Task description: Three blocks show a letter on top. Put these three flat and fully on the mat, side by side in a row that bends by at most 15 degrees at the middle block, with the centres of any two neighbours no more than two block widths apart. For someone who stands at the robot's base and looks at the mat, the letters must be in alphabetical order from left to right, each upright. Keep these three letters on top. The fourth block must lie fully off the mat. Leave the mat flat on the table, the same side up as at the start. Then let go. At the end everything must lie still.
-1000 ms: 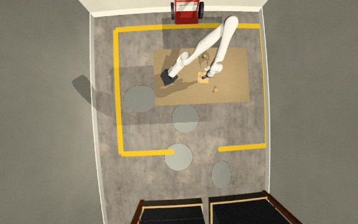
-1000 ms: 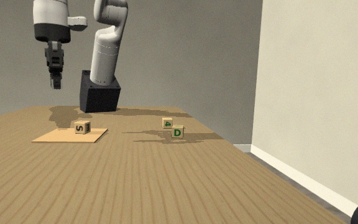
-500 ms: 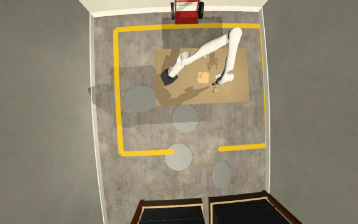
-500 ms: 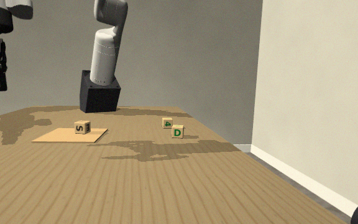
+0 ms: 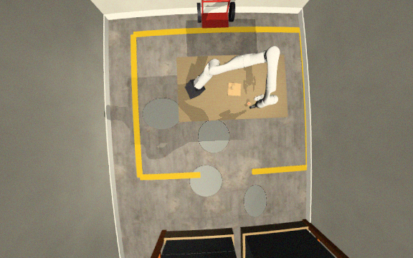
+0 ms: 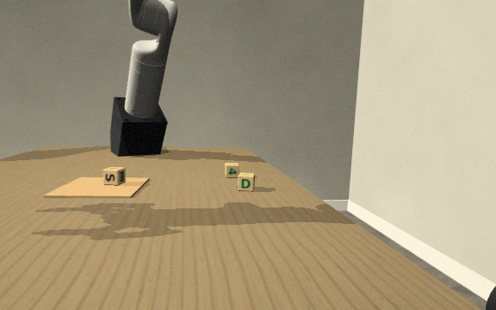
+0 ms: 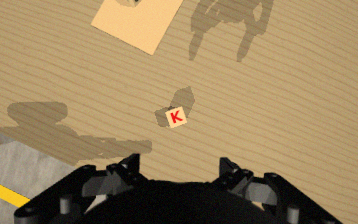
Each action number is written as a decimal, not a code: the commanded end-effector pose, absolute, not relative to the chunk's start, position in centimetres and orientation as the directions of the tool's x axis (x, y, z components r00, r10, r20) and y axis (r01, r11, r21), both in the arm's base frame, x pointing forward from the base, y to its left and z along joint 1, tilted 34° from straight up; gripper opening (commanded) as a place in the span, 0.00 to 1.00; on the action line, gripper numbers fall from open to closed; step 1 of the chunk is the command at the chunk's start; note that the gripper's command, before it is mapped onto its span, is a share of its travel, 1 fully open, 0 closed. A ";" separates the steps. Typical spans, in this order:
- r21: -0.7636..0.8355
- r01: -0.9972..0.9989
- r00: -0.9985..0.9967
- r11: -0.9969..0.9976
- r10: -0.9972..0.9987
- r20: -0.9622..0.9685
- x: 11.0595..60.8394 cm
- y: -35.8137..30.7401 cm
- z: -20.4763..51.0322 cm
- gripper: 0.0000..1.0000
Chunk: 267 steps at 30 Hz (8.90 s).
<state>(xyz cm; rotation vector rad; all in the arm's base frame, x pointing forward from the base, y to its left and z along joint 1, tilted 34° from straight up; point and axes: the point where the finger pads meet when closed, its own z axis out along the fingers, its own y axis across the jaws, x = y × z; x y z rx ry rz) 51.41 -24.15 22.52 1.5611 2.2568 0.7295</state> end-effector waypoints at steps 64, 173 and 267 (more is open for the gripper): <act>0.552 0.754 -0.409 0.356 0.912 -0.031 49.9 -21.9 23.1 1.00; -0.352 -0.791 -0.337 0.501 -0.836 -0.434 33.9 -1.1 17.9 1.00; -0.411 -0.839 -0.204 0.357 -0.906 -0.371 35.9 0.0 14.2 0.67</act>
